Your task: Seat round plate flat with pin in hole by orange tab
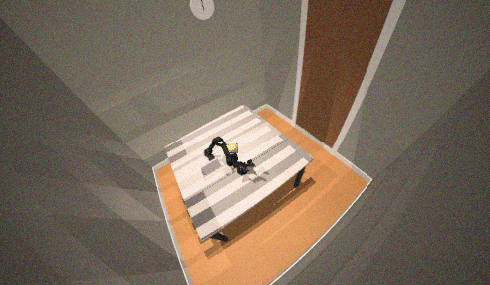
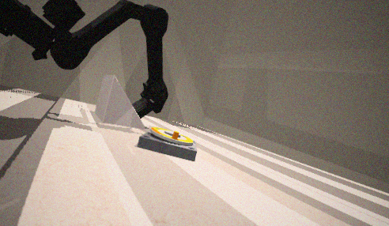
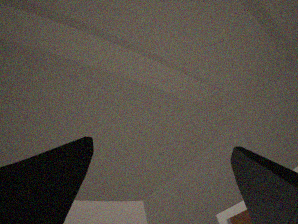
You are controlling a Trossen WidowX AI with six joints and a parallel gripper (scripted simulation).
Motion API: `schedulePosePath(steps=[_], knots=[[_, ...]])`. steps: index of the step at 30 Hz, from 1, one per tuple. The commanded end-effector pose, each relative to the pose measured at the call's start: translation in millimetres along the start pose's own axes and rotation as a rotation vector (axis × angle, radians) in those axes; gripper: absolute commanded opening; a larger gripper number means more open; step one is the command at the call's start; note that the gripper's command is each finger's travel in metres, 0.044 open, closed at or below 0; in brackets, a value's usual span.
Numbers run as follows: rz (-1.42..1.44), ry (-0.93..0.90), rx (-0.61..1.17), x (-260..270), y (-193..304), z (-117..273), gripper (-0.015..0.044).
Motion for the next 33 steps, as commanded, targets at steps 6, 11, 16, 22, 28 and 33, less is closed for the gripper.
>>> schedulePosePath(steps=[6,11,16,22,28,33], knots=[[0.465,0.222,-0.095,-34,29,-9,0.0242],[0.818,0.422,-0.123,-60,49,-7,0.0111],[1.301,0.741,-0.073,-97,82,10,0.0],[1.59,0.981,0.053,-119,102,28,0.0],[1.814,1.196,0.227,-137,122,51,0.0],[1.951,1.346,0.389,-149,137,70,0.0]])
Point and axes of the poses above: the point midway between the two fingers, 35 mm back from their tips, its own z axis back along the fingers, its own x axis across the jaws, y = z × x, the point moved 10 cm from there along z, back along the fingers, and after that the axes turned 5 degrees about z, right-handed, at the moved point
